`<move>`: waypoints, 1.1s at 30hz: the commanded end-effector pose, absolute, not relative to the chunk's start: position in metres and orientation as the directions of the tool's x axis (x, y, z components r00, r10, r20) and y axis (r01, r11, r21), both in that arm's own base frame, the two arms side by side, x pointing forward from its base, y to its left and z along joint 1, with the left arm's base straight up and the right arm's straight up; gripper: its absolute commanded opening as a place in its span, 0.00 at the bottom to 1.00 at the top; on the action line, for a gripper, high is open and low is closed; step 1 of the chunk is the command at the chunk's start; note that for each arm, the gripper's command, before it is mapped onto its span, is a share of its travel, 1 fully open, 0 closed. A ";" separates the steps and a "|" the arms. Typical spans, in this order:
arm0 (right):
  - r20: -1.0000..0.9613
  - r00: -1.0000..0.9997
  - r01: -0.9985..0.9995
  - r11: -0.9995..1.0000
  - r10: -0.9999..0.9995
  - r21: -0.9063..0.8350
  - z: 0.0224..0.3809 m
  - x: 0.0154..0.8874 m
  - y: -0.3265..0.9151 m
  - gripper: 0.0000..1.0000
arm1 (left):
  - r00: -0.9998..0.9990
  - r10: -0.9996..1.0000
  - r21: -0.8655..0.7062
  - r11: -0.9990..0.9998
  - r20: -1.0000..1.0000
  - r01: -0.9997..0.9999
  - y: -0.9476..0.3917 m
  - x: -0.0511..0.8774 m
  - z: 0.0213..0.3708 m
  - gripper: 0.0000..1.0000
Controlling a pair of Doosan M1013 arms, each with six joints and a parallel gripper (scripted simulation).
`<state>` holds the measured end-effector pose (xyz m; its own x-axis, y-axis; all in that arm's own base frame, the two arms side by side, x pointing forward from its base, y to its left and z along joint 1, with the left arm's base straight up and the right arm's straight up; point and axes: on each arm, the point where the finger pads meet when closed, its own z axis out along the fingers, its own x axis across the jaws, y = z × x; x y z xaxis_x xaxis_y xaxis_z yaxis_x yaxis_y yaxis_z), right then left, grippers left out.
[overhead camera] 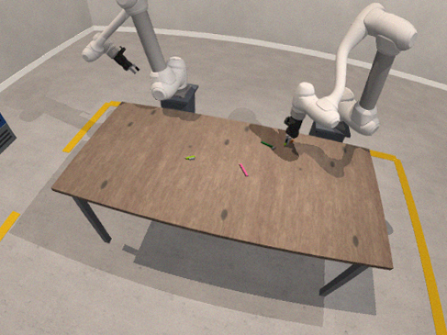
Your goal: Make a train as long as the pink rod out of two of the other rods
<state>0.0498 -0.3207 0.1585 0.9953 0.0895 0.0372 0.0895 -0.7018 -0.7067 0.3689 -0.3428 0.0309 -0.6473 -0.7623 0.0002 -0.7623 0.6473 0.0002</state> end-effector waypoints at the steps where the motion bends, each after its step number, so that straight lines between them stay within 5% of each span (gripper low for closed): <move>1: 0.038 0.995 0.090 -0.702 0.089 -0.706 0.159 0.050 -0.321 1.00 | -0.647 -0.762 -0.001 0.647 0.000 -0.762 -0.343 0.369 0.030 0.24; 33: 0.038 0.995 0.090 -0.702 0.089 -0.706 0.159 0.050 -0.321 1.00 | -0.647 -0.762 -0.001 0.647 0.000 -0.762 -0.343 0.369 0.023 0.24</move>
<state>0.0498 -0.3207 0.1585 0.9953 0.0895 0.0372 0.0895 -0.7018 -0.7067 0.3689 -0.3428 0.0220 -0.6473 -0.7622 0.0002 -0.7622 0.6473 0.0001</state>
